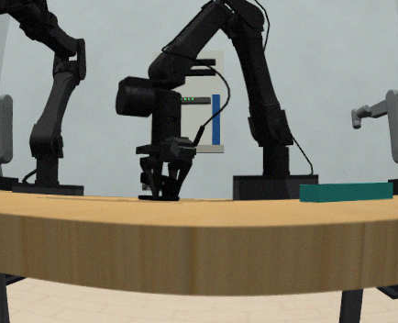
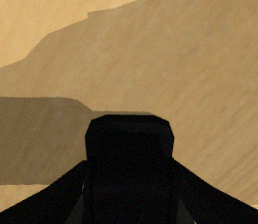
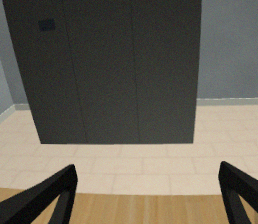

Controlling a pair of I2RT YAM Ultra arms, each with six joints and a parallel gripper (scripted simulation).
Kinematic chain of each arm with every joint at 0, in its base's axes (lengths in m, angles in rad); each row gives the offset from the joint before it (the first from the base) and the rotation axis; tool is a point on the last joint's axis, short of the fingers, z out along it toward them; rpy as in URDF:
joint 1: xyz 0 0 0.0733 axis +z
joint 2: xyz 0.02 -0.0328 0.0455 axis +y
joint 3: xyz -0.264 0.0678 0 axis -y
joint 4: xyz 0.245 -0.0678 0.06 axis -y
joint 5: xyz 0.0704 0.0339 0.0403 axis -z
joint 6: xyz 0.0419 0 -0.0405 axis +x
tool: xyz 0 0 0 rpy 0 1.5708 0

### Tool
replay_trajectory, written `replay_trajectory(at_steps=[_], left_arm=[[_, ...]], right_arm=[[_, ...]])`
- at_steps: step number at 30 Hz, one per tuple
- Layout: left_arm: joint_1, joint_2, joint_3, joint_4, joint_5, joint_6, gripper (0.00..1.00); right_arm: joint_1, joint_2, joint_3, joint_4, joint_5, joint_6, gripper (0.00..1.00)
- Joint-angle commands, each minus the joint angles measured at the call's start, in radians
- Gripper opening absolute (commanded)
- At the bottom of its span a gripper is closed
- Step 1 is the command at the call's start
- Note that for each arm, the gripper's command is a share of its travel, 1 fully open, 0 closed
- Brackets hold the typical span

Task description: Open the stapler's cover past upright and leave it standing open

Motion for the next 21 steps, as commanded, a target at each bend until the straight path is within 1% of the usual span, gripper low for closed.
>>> replay_trajectory(at_steps=[1, 2, 3, 6, 10, 15, 17, 18, 21], left_arm=[[0.003, -0.005, -0.001, 0.005, 0.001, -0.008, 0.21], [0.001, -0.013, -0.015, 0.018, 0.001, -0.017, 0.32], [0.001, -0.013, -0.015, 0.018, 0.001, -0.017, 0.33], [0.001, -0.013, -0.015, 0.018, 0.001, -0.017, 0.33], [0.001, -0.013, -0.016, 0.018, 0.001, -0.017, 0.33], [0.001, -0.013, -0.016, 0.018, 0.001, -0.017, 0.33], [0.001, -0.013, -0.016, 0.018, 0.001, -0.017, 0.33], [0.001, -0.013, -0.016, 0.018, 0.001, -0.017, 0.33], [0.001, -0.007, -0.005, 0.005, 0.001, -0.01, 0.33]], right_arm=[[0.007, 0.006, 0.027, -0.001, 0.008, -0.003, 1.0], [0.007, 0.006, 0.027, -0.001, 0.008, -0.003, 1.0], [0.007, 0.006, 0.027, -0.001, 0.008, -0.003, 1.0], [0.017, -0.009, 0.014, 0.027, 0.024, -0.012, 1.0], [0.049, -0.072, -0.079, 0.057, 0.049, -0.018, 1.0], [0.153, -0.217, -0.272, 0.085, 0.13, -0.026, 1.0], [0.153, -0.217, -0.272, 0.085, 0.13, -0.026, 1.0], [0.199, -0.269, -0.329, 0.077, 0.171, -0.028, 1.0], [0.298, -0.365, -0.453, 0.088, 0.246, -0.03, 1.0]])
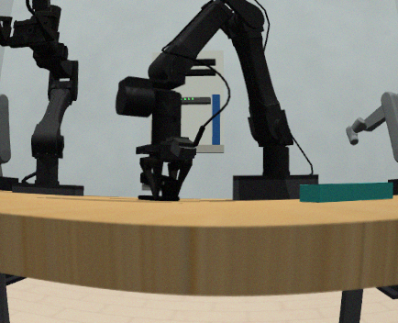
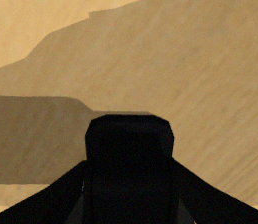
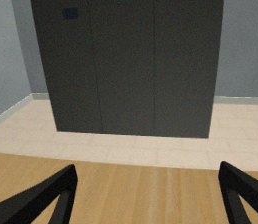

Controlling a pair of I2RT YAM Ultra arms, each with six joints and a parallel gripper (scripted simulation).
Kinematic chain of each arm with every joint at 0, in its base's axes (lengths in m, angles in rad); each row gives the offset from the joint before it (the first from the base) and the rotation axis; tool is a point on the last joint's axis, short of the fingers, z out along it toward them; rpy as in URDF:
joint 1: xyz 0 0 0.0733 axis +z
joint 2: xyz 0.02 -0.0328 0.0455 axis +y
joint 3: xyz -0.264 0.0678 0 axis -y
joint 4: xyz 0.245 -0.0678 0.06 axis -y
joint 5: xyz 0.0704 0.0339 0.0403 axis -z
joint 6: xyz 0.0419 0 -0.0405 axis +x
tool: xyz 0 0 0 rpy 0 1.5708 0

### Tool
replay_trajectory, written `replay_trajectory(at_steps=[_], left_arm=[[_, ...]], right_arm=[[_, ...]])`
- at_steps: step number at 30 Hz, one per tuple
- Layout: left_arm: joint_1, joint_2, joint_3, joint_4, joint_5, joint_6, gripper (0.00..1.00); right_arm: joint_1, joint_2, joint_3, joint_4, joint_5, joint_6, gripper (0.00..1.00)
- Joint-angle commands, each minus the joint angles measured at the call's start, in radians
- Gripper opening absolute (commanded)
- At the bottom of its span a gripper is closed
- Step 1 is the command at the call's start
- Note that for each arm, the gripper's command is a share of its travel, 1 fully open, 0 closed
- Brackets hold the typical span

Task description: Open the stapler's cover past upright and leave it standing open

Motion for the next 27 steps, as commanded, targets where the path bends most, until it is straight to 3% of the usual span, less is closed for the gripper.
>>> replay_trajectory(at_steps=[1, 8, 11, 13, 14, 21, 27], left_arm=[[0.001, -0.007, -0.005, 0.005, 0.001, -0.004, 0.33], [0.001, -0.007, -0.005, 0.005, 0.001, -0.004, 0.33], [0.001, -0.007, -0.005, 0.005, 0.001, -0.004, 0.33], [0.001, -0.007, -0.005, 0.005, 0.001, -0.004, 0.33], [0.001, -0.007, -0.005, 0.005, 0.001, -0.004, 0.33], [0.001, -0.007, -0.005, 0.005, 0.001, -0.004, 0.33], [0.001, -0.007, -0.005, 0.005, 0.001, -0.004, 0.33]], right_arm=[[0.094, -0.115, -0.131, 0.006, 0.128, -0.009, 1.0], [0.292, -0.312, -0.334, 0.025, 0.388, 0.014, 1.0], [0.378, -0.358, -0.39, 0.041, 0.495, 0.023, 1.0], [0.378, -0.358, -0.39, 0.041, 0.495, 0.023, 1.0], [0.458, -0.375, -0.412, 0.051, 0.555, 0.022, 1.0], [0.675, -0.346, -0.522, 0.169, 0.773, 0.075, 1.0], [0.892, -0.247, -0.585, 0.28, 0.943, 0.177, 1.0]])
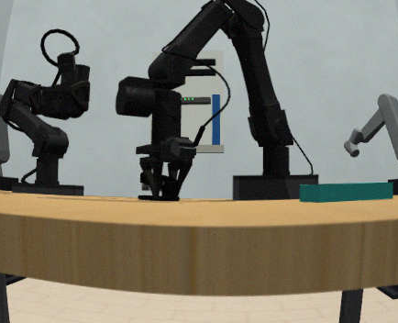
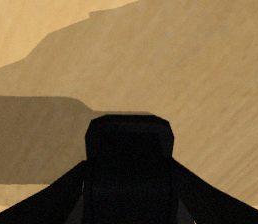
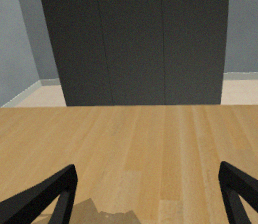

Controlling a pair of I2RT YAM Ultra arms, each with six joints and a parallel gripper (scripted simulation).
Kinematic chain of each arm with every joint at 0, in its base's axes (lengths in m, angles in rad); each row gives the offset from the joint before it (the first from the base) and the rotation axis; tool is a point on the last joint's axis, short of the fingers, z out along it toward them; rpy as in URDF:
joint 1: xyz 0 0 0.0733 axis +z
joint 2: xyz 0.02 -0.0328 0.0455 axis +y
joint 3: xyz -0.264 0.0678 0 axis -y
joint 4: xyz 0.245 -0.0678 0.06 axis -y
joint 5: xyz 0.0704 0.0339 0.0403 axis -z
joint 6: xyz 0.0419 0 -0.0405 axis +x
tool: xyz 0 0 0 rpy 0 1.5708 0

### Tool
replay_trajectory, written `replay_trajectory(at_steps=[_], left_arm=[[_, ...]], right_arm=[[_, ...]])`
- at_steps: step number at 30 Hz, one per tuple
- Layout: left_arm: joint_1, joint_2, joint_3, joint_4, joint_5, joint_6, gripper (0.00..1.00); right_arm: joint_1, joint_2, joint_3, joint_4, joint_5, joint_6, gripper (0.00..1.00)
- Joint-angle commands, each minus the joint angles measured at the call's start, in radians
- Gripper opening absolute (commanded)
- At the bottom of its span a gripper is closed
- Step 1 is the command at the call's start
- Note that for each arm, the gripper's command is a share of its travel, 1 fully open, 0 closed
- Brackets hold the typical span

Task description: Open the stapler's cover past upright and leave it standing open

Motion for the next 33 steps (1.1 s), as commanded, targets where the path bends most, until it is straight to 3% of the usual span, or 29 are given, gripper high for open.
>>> replay_trajectory(at_steps=[1, 3, 9, 17, 33], left_arm=[[0.001, -0.007, -0.005, 0.005, 0.001, -0.004, 0.33], [0.001, -0.007, -0.005, 0.005, 0.001, -0.004, 0.33], [0.001, -0.007, -0.005, 0.005, 0.001, -0.004, 0.33], [0.001, -0.007, -0.005, 0.005, 0.001, -0.004, 0.33], [0.001, -0.007, -0.005, 0.005, 0.001, -0.004, 0.33]], right_arm=[[0.105, 0.048, -0.035, 0.096, 0.15, 0.096, 1.0], [0.105, 0.048, -0.035, 0.096, 0.15, 0.096, 1.0], [0.361, 0.102, -0.039, 0.214, 0.293, 0.251, 1.0], [0.577, 0.106, -0.028, 0.352, 0.416, 0.32, 1.0], [0.741, 0.091, -0.045, 0.566, 0.488, 0.34, 1.0]])
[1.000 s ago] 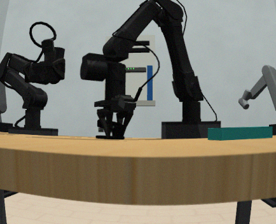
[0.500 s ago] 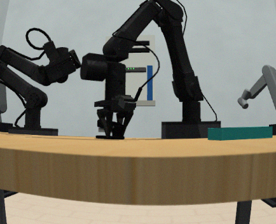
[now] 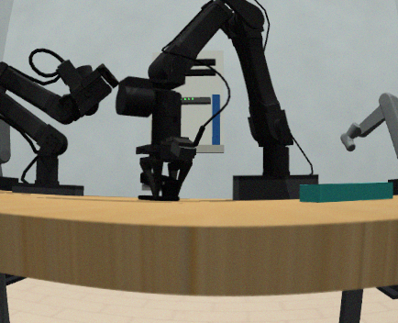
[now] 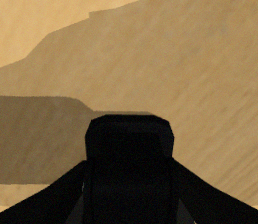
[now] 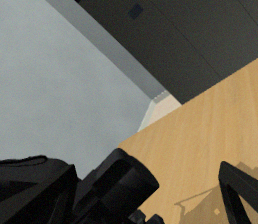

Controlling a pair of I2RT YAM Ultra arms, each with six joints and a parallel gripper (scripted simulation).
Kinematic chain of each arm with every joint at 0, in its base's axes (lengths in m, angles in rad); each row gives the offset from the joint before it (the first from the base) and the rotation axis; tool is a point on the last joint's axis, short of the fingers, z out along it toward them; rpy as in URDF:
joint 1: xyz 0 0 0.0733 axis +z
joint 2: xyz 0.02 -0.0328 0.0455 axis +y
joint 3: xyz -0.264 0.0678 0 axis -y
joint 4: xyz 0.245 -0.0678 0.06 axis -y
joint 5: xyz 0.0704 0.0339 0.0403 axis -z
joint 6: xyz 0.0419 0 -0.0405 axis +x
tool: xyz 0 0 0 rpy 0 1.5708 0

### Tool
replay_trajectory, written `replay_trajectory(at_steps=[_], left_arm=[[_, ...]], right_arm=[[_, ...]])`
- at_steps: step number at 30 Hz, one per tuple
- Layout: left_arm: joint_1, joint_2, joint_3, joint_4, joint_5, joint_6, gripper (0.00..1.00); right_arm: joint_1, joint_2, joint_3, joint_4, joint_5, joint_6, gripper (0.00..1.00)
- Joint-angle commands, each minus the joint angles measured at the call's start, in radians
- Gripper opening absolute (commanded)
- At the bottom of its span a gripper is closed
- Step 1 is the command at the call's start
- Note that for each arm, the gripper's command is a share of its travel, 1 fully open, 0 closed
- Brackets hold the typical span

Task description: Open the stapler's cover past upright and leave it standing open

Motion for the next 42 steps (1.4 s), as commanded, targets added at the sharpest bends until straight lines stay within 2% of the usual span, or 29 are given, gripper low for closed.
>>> replay_trajectory(at_steps=[1, 32, 38, 42], left_arm=[[0.001, -0.007, -0.005, 0.005, 0.001, -0.004, 0.33], [0.001, -0.007, -0.005, 0.005, 0.001, -0.004, 0.33], [0.001, -0.007, -0.005, 0.005, 0.001, -0.004, 0.33], [0.001, -0.007, -0.005, 0.005, 0.001, -0.004, 0.33]], right_arm=[[0.03, -0.005, -0.023, 0.064, 0.022, 0.005, 1.0], [0.114, 0.021, -0.051, 0.301, 0.05, -0.049, 1.0], [0.119, 0.015, -0.049, 0.254, 0.001, -0.151, 1.0], [0.107, 0.023, -0.05, 0.231, -0.056, -0.297, 1.0]])
